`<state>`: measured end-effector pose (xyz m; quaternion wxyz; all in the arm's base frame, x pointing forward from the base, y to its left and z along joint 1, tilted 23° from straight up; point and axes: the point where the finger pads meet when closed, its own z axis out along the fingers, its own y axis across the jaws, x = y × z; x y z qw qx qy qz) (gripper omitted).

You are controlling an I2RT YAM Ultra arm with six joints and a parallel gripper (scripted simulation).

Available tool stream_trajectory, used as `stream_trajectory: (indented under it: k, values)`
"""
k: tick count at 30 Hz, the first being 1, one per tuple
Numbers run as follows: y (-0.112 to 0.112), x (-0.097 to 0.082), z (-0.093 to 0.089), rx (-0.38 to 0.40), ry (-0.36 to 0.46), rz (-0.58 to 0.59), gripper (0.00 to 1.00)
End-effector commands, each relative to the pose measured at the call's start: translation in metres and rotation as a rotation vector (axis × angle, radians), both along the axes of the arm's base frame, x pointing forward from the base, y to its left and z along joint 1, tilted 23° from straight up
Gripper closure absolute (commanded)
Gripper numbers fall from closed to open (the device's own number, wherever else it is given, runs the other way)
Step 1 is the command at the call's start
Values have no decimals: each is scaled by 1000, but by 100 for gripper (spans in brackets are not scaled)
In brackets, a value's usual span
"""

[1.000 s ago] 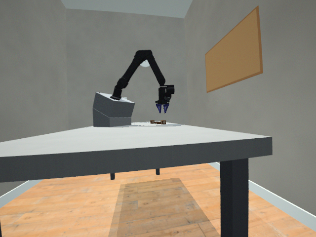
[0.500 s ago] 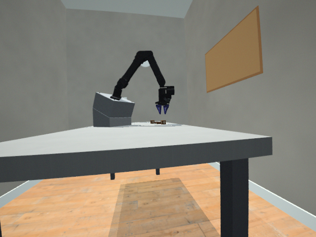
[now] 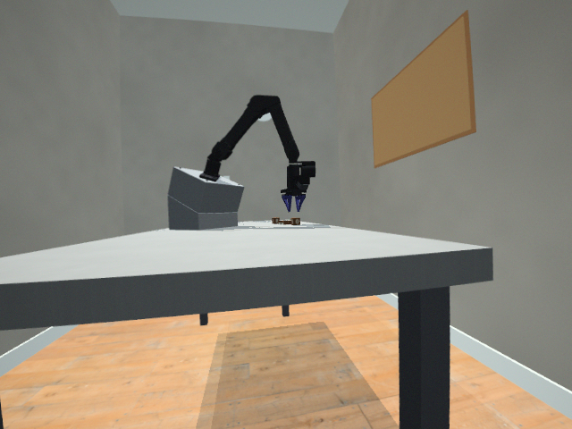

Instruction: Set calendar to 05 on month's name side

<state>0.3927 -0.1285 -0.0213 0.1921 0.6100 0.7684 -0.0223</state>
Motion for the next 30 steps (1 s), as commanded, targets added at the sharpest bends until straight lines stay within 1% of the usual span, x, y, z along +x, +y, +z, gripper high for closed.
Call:
stream_trajectory:
  k: [1, 15, 30]
  values:
    - [-1, 7, 7, -9, -31, 5, 53]
    - [-5, 12, -9, -9, -31, 5, 53]
    - [-6, 13, -12, -9, -31, 5, 53]
